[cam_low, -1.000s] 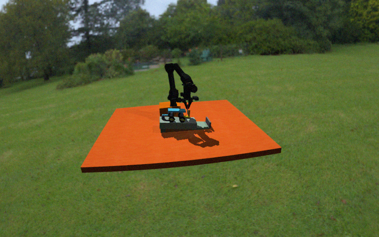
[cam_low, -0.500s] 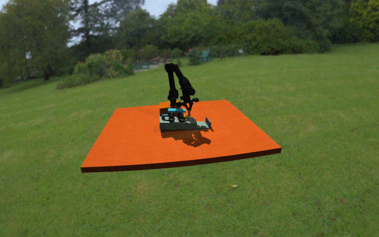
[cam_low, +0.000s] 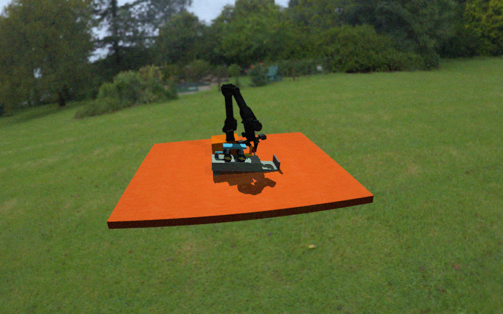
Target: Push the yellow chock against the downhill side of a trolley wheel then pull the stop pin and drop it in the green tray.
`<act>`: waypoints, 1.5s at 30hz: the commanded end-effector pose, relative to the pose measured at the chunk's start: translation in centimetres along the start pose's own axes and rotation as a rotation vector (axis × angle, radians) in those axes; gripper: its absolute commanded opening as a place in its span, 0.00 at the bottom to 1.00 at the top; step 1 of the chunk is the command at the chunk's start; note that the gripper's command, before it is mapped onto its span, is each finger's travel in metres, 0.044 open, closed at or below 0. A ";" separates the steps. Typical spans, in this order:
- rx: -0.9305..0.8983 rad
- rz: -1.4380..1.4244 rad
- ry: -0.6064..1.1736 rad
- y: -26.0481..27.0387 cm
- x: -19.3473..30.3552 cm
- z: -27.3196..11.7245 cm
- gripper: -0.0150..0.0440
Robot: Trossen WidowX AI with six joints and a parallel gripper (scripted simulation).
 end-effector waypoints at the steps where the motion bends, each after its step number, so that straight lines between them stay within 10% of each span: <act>1: 0.003 0.004 -0.005 -0.2 -0.1 0.6 0.25; 9: 0.002 0.004 -0.005 0.2 -0.1 0.5 0.58; 45: 0.000 0.003 -0.005 2.4 -0.2 1.0 0.58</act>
Point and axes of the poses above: the point midway between the two fingers, 35 mm back from their tips, its own z axis out along the fingers, its own y axis across the jaws, x = y × z, the point moved 5 cm from there along -z, back along the fingers, and after that the axes turned 2 degrees about -z, right-handed, at the moved point
